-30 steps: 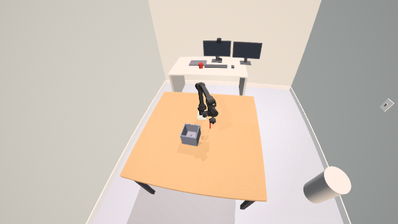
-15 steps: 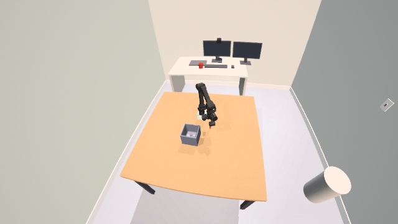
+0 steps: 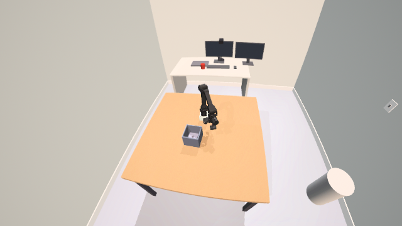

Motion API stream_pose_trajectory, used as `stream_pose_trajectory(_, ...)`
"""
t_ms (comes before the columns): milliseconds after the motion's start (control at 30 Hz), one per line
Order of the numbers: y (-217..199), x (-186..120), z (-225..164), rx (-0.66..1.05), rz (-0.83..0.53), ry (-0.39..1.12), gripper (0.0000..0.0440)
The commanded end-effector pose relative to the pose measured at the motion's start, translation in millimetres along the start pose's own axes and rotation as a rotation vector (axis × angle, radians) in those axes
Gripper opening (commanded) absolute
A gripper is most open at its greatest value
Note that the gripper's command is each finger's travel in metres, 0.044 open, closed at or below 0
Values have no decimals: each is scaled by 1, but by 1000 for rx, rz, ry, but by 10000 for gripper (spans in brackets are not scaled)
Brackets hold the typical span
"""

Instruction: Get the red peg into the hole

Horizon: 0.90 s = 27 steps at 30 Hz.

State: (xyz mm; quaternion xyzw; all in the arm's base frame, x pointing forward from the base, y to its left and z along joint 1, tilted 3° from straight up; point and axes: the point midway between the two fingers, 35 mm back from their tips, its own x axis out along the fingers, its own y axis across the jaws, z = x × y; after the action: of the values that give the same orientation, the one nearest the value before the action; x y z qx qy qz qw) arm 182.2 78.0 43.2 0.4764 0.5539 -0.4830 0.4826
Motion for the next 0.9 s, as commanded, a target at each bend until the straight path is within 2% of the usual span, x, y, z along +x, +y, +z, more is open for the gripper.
stream_pose_trajectory(0,2,9,0,-13,3,-2,317)
stream_pose_trajectory(433,14,22,-5,-83,14,18,0)
stream_pose_trajectory(867,30,-15,-6,-62,147,69,0)
